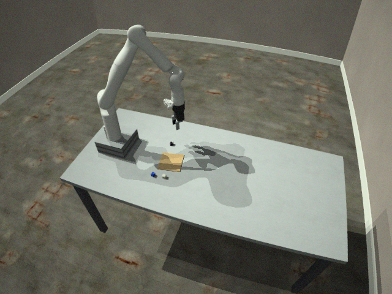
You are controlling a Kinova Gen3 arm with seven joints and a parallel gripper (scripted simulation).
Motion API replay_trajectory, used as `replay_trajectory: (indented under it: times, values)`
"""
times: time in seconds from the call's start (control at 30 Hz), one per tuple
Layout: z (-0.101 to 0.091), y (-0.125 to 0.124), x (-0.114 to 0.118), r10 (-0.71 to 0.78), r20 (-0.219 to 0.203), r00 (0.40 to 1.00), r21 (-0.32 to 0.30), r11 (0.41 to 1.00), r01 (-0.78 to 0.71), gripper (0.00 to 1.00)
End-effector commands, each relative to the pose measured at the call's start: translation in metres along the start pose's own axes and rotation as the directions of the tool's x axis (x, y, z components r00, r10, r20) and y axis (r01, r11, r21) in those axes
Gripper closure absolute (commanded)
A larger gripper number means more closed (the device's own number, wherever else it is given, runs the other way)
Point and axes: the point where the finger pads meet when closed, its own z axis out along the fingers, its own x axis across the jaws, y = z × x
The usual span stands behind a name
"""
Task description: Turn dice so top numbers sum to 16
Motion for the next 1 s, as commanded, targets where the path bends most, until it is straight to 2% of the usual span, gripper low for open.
replay_trajectory:
  times: [0.0, 0.07, 0.13, 0.2, 0.33, 0.43, 0.97]
  values:
    - [0.0, -0.003, 0.0, 0.036, 0.0, 0.999, -0.001, 0.999, -0.036, 0.0]
    - [0.001, -0.008, -0.001, 0.113, -0.001, 0.994, -0.001, 0.994, -0.113, 0.0]
    - [0.001, -0.008, -0.001, 0.113, -0.001, 0.994, -0.001, 0.994, -0.113, 0.0]
    - [0.003, -0.016, -0.001, 0.221, -0.001, 0.975, -0.001, 0.975, -0.221, 0.0]
    - [0.006, -0.032, -0.002, 0.439, -0.001, 0.898, -0.003, 0.898, -0.439, 0.0]
    - [0.007, -0.038, -0.002, 0.53, -0.001, 0.848, -0.005, 0.848, -0.53, 0.0]
    - [0.007, -0.039, -0.003, 0.547, -0.001, 0.837, -0.005, 0.837, -0.547, 0.0]
